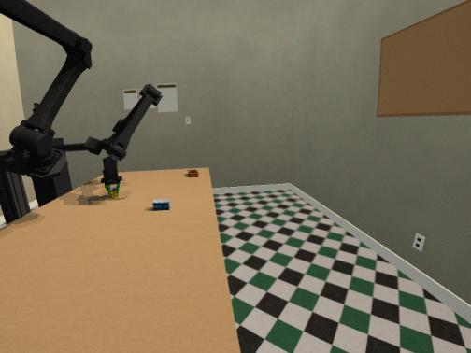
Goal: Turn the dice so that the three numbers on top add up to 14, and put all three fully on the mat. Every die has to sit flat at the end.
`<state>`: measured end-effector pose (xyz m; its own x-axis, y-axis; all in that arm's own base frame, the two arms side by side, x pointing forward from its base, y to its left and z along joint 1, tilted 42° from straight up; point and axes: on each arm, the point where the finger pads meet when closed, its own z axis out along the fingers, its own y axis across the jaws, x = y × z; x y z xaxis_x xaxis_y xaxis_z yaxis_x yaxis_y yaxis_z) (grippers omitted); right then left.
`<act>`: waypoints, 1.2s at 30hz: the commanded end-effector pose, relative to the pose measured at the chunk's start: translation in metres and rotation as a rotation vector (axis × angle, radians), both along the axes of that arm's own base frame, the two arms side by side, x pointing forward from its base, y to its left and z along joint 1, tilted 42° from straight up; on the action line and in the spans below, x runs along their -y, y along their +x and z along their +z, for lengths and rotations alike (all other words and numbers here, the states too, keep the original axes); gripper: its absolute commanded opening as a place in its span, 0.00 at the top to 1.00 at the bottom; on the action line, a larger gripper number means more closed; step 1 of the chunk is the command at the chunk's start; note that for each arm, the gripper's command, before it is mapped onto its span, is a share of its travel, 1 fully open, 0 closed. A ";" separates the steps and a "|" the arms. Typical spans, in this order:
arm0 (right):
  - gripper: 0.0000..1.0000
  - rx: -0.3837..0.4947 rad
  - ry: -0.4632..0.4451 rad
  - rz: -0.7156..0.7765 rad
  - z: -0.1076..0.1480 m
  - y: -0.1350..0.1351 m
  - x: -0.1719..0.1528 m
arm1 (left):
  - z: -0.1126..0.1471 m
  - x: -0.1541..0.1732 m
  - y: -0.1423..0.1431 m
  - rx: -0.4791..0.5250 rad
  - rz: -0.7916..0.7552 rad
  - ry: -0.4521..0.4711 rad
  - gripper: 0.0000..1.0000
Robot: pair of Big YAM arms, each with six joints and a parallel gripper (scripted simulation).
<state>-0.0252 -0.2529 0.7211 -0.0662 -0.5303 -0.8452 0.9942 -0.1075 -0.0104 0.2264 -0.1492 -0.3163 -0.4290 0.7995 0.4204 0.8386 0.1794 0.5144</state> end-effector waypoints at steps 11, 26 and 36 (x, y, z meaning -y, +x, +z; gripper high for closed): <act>0.00 0.005 -0.053 -0.001 0.014 -0.001 -0.020 | -0.006 0.005 0.007 0.009 -0.001 -0.016 0.67; 0.00 0.005 -0.053 -0.001 0.014 -0.001 -0.020 | -0.006 0.005 0.007 0.009 -0.001 -0.016 0.55; 0.00 0.005 -0.053 -0.001 0.014 -0.001 -0.020 | 0.011 0.015 -0.002 0.010 -0.014 -0.016 0.55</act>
